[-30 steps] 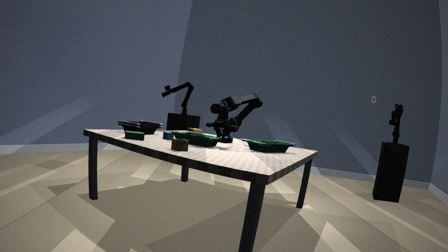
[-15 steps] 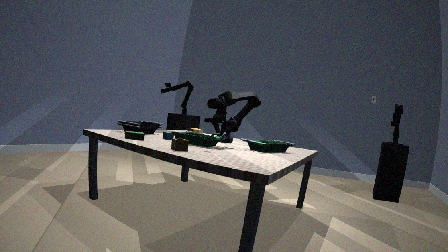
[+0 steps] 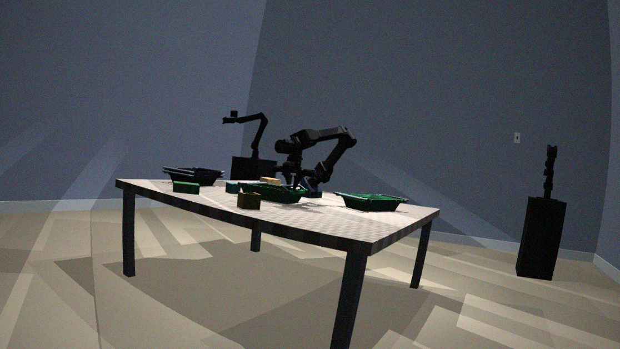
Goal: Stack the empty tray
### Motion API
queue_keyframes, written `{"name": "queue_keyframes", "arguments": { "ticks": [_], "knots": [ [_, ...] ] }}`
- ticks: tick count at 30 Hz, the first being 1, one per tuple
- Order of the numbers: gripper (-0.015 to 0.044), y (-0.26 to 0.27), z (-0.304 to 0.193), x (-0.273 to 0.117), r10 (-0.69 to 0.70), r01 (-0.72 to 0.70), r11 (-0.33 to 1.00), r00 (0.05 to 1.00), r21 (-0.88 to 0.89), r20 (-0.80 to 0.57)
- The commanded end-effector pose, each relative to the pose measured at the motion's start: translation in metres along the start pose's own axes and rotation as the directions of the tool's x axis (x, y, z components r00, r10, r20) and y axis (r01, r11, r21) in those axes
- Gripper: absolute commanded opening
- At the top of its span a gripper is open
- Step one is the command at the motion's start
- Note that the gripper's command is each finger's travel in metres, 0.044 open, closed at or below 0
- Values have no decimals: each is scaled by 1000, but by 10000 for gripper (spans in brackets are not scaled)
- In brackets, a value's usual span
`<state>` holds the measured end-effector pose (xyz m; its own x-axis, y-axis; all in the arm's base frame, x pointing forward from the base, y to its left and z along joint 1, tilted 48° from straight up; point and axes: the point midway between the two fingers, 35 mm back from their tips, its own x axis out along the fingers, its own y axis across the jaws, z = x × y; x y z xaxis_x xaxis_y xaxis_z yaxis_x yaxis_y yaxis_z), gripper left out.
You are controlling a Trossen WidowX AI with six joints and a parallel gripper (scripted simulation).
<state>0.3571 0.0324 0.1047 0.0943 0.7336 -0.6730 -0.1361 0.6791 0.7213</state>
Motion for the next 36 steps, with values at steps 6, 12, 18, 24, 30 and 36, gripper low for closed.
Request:
{"name": "queue_keyframes", "arguments": {
  "ticks": [6,12,18,24,30,36],
  "knots": [
    [90,-4,1,-16,0,0,1000,1000,-2,6],
    [90,0,-1,-40,1,-1,1000,1000,-2,6],
    [90,-1,-1,-32,-1,1,1000,1000,0,2],
    [90,-1,-1,-32,-1,1,1000,1000,0,2],
    [90,-1,-1,-32,-1,1,1000,1000,0,2],
    [64,-1,-1,-32,-1,1,1000,1000,0,2]
  ]
}}
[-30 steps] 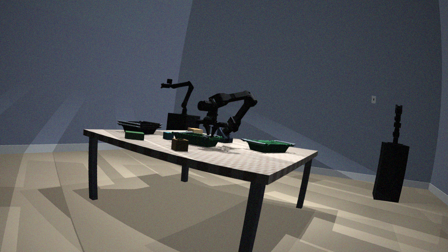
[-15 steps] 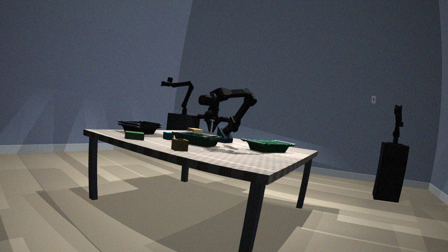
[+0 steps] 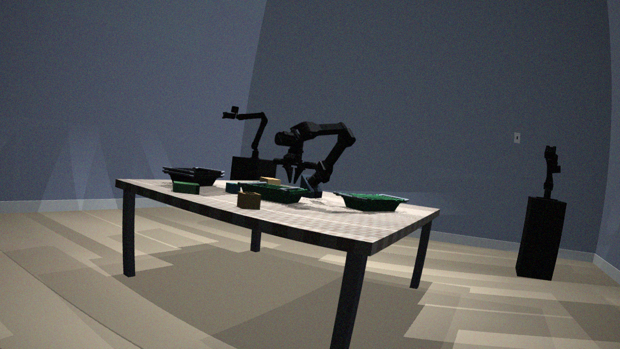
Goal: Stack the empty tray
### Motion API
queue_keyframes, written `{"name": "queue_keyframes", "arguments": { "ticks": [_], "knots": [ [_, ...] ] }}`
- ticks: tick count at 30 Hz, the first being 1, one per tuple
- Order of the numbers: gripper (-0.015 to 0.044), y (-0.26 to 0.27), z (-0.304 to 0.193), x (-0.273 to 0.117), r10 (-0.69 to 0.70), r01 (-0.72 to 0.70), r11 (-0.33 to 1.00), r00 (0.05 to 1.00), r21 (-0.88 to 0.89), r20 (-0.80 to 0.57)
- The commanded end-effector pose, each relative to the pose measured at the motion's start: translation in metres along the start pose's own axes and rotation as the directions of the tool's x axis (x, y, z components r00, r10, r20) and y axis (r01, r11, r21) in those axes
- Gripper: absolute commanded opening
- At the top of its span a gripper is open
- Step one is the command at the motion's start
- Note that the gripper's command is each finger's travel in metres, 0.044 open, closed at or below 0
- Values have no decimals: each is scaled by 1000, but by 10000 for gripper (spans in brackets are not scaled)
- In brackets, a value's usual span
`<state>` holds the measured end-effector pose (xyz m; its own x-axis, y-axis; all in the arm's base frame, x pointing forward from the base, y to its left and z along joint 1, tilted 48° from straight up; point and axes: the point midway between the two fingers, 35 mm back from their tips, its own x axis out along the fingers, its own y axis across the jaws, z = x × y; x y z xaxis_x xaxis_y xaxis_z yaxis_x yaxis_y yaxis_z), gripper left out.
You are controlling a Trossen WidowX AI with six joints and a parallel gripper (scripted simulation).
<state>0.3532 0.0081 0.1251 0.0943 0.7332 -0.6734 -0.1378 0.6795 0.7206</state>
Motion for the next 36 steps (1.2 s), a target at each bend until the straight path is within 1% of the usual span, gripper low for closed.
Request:
{"name": "queue_keyframes", "arguments": {
  "ticks": [1,2,3,36],
  "knots": [
    [37,0,0,0,-1,1,1000,1000,2,2],
    [11,0,0,0,-1,1,1000,1000,2,2],
    [0,0,0,0,-1,1,1000,1000,2,2],
    [0,0,0,0,0,0,1000,1000,0,0]
  ]
}}
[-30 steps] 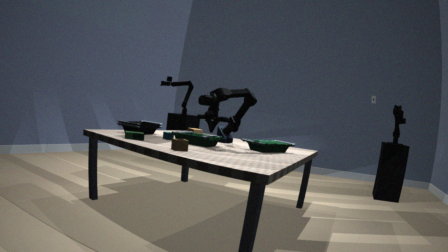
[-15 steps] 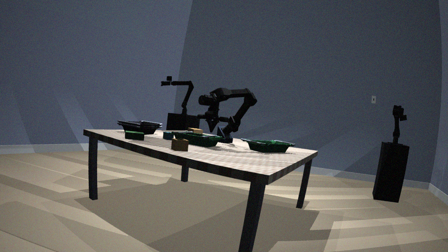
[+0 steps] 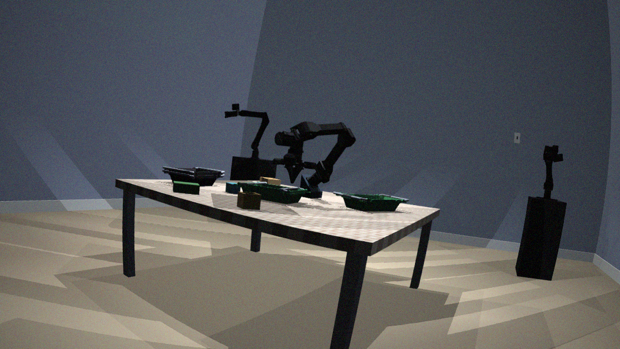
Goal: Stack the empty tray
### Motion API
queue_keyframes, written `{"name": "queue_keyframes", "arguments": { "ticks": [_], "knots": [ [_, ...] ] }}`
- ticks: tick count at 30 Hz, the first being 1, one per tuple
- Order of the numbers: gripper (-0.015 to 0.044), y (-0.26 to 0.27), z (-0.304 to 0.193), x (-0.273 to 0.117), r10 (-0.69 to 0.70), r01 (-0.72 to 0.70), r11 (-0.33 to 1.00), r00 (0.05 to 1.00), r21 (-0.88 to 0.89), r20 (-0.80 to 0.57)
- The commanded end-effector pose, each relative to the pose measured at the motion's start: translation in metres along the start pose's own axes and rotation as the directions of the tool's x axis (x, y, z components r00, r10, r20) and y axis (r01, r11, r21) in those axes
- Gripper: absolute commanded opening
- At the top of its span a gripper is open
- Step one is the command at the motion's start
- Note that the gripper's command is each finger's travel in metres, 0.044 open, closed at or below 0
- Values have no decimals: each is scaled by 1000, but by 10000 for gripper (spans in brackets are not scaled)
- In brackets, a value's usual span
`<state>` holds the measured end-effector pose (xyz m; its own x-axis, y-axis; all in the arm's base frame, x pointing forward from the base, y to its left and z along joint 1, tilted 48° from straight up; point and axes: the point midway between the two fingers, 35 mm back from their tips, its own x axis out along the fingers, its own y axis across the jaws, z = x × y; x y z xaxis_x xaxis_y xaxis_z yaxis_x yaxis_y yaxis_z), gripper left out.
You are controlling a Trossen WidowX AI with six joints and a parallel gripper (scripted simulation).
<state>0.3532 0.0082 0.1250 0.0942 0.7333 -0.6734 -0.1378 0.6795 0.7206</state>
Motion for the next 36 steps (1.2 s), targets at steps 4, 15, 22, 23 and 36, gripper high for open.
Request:
{"name": "queue_keyframes", "arguments": {
  "ticks": [4,15,22,23,36],
  "knots": [
    [0,0,0,0,0,0,1000,1000,0,0],
    [0,0,0,0,0,0,1000,1000,0,0],
    [0,0,0,0,0,0,1000,1000,0,0],
    [0,0,0,0,0,0,1000,1000,0,0],
    [210,0,0,-6,-1,1,1000,1000,0,0]
  ]
}}
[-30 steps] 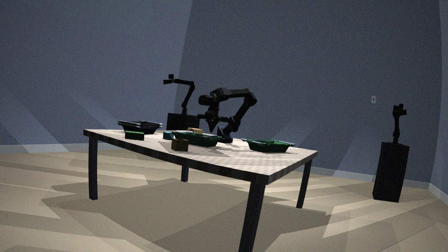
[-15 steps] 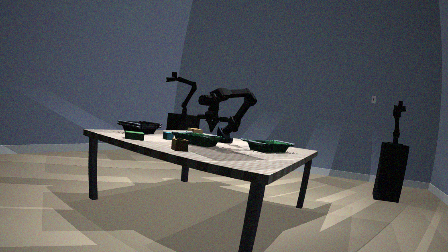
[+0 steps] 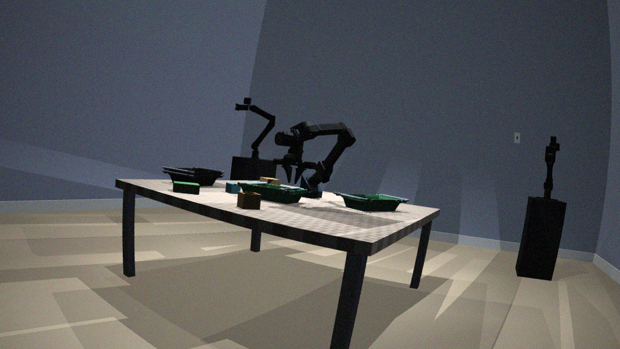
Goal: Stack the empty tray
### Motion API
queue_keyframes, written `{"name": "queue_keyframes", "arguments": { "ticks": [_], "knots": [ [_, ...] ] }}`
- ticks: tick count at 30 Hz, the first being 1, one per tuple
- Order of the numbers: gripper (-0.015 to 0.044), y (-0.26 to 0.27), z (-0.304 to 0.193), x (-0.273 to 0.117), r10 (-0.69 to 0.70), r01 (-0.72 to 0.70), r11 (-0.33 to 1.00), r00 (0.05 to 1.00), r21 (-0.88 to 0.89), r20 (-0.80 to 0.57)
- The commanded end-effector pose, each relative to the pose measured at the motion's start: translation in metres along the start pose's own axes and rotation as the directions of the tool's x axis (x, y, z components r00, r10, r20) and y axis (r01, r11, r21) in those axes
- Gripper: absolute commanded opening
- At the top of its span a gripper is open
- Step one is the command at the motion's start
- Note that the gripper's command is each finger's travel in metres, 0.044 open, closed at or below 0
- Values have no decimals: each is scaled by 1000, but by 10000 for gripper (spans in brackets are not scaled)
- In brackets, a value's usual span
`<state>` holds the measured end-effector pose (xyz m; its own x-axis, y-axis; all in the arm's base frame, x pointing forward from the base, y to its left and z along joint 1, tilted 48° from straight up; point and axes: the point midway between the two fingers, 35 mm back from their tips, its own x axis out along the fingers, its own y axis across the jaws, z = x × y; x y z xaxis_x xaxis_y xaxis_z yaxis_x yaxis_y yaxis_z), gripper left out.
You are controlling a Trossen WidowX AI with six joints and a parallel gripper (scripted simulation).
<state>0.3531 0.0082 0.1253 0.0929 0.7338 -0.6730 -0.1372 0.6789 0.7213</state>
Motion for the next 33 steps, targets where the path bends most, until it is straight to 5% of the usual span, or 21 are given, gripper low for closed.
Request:
{"name": "queue_keyframes", "arguments": {
  "ticks": [1,4,5,9,19,33],
  "knots": [
    [236,-1,1,-11,-2,2,1000,1000,0,1],
    [315,-1,0,-34,-3,3,1000,1000,0,0],
    [341,3,-1,-9,5,-5,1000,1000,1,-16],
    [440,32,-7,-4,-37,38,999,999,30,-22],
    [440,152,-65,8,-179,164,965,982,204,54],
    [440,230,-174,10,-132,89,920,987,383,89]
  ]
}}
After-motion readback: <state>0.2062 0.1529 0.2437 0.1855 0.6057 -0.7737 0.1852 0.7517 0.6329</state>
